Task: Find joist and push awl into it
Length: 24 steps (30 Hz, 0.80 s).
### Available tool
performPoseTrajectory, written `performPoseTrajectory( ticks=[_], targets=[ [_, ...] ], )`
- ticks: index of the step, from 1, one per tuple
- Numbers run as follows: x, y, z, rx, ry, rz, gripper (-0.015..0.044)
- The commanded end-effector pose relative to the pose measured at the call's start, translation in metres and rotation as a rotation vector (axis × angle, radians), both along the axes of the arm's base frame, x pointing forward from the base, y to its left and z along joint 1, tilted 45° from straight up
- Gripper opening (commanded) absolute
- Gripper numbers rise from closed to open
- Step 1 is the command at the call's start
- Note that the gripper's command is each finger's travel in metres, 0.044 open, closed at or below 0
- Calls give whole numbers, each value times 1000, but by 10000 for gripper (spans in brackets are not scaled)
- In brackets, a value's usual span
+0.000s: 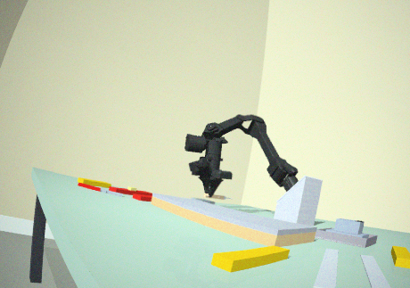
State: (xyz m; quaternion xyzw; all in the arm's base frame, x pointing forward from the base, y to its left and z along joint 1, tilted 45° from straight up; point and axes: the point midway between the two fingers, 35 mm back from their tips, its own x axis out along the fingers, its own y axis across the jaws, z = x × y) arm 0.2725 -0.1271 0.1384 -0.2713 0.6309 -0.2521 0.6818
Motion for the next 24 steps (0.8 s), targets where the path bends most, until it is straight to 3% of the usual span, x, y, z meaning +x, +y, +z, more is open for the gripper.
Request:
performPoseTrajectory(
  ticks=[1,10,24],
  targets=[
    [-3,15,21,-7,-15,-1,0],
    [-16,40,51,-16,-15,1,0],
    [3,70,12,265,284,318,0]
  ],
)
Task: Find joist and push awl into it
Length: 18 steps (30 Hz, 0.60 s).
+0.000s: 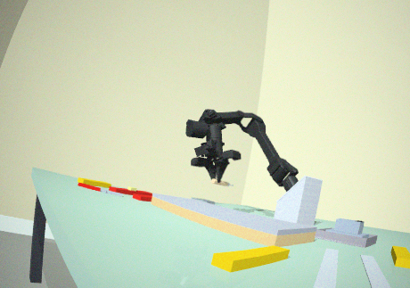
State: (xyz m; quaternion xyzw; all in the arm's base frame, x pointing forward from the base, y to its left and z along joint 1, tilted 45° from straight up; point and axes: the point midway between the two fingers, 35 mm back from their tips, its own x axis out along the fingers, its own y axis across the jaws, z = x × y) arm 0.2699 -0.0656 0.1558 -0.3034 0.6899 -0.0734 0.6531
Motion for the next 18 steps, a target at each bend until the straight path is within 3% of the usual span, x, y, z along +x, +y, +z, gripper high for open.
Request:
performPoseTrajectory(
  ticks=[1,18],
  targets=[
    [7,12,-8,96,74,106,0],
    [31,68,-36,535,281,645,0]
  ],
)
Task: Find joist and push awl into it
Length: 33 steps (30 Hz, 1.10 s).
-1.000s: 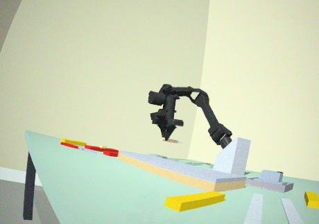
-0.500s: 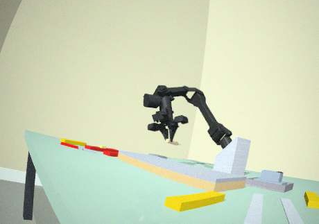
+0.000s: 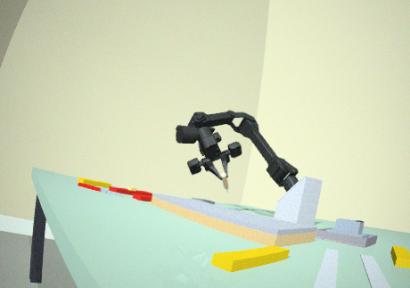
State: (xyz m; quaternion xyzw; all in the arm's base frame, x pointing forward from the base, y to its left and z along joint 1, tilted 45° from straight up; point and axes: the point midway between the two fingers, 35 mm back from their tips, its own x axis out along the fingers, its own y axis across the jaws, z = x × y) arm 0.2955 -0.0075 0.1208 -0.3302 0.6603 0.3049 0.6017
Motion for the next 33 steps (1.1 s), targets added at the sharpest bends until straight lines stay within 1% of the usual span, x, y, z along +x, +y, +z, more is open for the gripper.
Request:
performPoseTrajectory(
  ticks=[1,13,24,26,33],
  targets=[
    [7,13,-2,109,14,112,0],
    [27,53,-7,454,-19,470,0],
    [48,83,-2,747,-178,770,0],
    [51,86,-1,779,-206,803,0],
    [52,87,-1,783,-209,807,0]
  ],
)
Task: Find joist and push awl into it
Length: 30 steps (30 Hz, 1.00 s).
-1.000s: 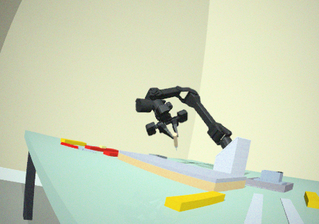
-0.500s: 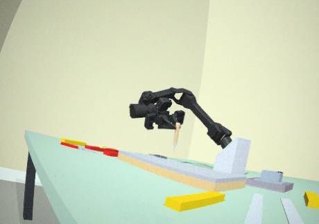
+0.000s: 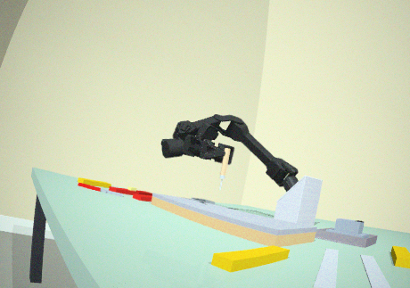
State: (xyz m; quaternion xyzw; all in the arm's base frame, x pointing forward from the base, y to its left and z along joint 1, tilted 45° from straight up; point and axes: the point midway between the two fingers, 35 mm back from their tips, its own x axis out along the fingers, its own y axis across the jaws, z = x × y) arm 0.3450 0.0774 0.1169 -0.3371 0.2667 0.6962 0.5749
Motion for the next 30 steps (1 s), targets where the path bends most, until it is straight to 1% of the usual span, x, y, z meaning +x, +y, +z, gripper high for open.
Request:
performPoseTrajectory(
  ticks=[1,30],
  targets=[
    [2,2,3,17,-11,6,0],
    [8,-23,-22,15,-12,6,0]
  ],
)
